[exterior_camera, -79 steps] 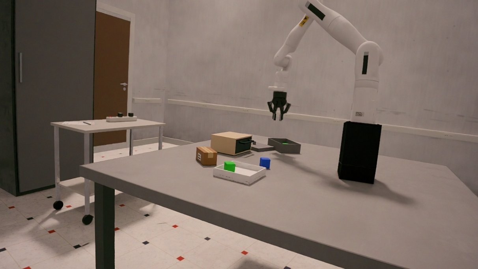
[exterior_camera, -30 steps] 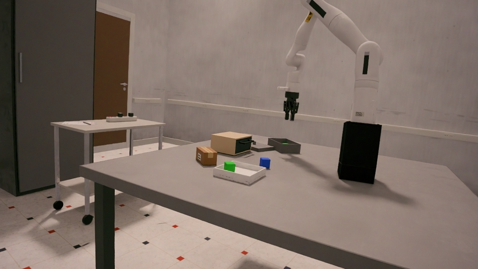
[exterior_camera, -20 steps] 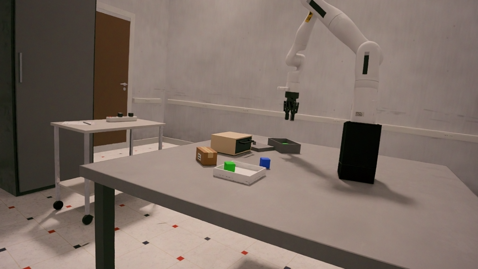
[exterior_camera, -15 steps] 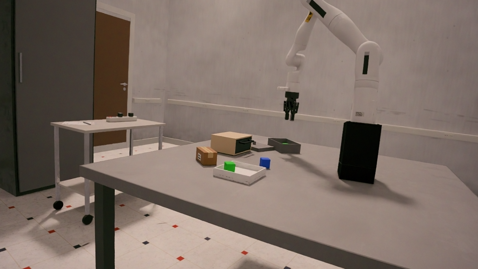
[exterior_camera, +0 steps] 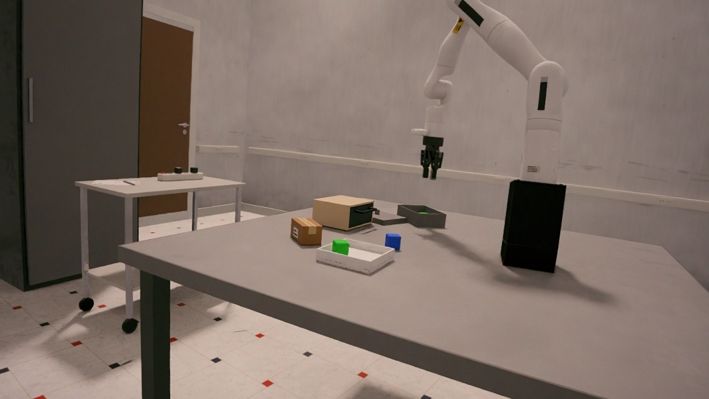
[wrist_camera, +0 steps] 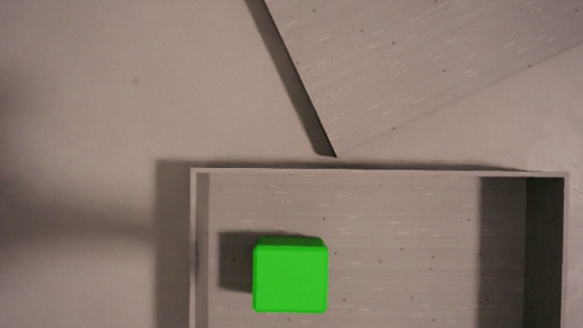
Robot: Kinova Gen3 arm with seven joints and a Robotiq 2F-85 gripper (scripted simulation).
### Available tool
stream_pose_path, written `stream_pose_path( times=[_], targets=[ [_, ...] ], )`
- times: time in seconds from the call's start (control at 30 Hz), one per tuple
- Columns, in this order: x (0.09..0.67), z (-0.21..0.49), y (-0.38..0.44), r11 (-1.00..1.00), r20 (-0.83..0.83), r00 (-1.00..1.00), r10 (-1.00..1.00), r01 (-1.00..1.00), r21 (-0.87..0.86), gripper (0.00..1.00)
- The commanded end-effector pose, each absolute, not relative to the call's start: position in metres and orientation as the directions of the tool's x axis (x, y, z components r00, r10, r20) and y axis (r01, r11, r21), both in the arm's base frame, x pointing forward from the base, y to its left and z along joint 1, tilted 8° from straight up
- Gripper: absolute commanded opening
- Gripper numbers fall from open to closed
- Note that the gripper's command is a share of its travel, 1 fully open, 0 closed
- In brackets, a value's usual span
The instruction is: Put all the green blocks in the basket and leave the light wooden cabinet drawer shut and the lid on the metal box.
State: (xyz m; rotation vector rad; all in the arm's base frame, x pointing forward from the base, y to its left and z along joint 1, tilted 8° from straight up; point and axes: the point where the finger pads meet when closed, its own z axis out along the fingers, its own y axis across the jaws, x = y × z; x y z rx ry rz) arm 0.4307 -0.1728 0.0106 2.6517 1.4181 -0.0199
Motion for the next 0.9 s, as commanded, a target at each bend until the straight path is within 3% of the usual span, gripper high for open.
stream_pose_path(
  times=[0.0, 0.87],
  targets=[
    [0.432, 0.009, -0.173, -0.548, -0.074, 0.557, 0.827, 0.829, 0.113, 0.67],
    [0.435, -0.054, -0.181, -0.548, -0.074, 0.557, 0.827, 0.829, 0.113, 0.67]
  ],
)
